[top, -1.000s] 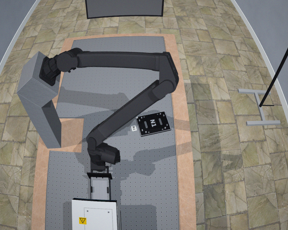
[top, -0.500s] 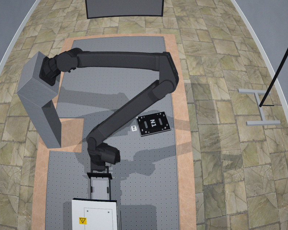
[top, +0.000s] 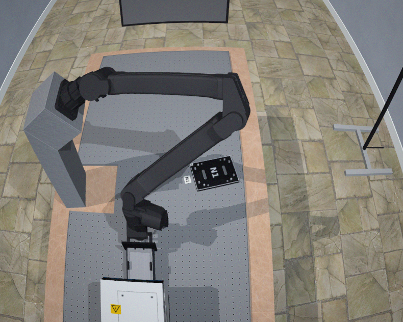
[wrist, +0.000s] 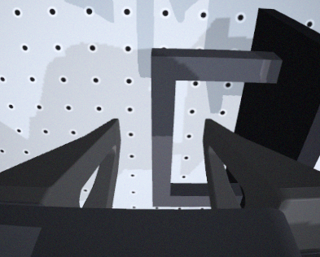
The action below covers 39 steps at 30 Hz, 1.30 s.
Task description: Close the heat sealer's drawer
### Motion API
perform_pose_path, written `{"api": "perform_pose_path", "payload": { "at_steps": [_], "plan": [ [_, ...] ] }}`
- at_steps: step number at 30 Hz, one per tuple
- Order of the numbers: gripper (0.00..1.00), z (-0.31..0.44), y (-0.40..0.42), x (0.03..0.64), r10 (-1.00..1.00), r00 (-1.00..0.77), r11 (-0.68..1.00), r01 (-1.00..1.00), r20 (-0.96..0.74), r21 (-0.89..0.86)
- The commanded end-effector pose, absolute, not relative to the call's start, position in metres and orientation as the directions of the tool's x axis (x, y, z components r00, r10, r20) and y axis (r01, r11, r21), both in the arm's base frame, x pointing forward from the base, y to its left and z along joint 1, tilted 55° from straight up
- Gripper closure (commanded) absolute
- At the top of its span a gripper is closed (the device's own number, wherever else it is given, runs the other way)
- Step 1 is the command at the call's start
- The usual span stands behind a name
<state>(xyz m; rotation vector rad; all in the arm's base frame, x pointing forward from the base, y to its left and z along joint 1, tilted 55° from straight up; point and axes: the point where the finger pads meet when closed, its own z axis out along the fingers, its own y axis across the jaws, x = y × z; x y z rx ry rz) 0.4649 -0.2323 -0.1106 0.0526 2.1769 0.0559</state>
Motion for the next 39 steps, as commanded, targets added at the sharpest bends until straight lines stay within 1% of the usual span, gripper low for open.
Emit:
{"api": "perform_pose_path", "payload": {
  "at_steps": [1, 11, 12, 38, 39],
  "plan": [
    [0.55, -0.1194, -0.2323, 0.4612, 0.085, -0.579, 0.996, 0.033, -0.811, 0.081],
    [0.55, -0.1194, -0.2323, 0.4612, 0.085, -0.579, 0.996, 0.033, -0.811, 0.081],
    [0.73, -0.1194, -0.2323, 0.4612, 0.085, -0.579, 0.996, 0.033, -0.811, 0.081],
    [0.95, -0.1193, -0.2321, 0.4613, 0.085, -0.579, 0.996, 0.032, -0.811, 0.081],
    [1.0, -0.1193, -0.2321, 0.4613, 0.085, -0.579, 0.996, 0.032, -0.811, 0.081]
  ]
}}
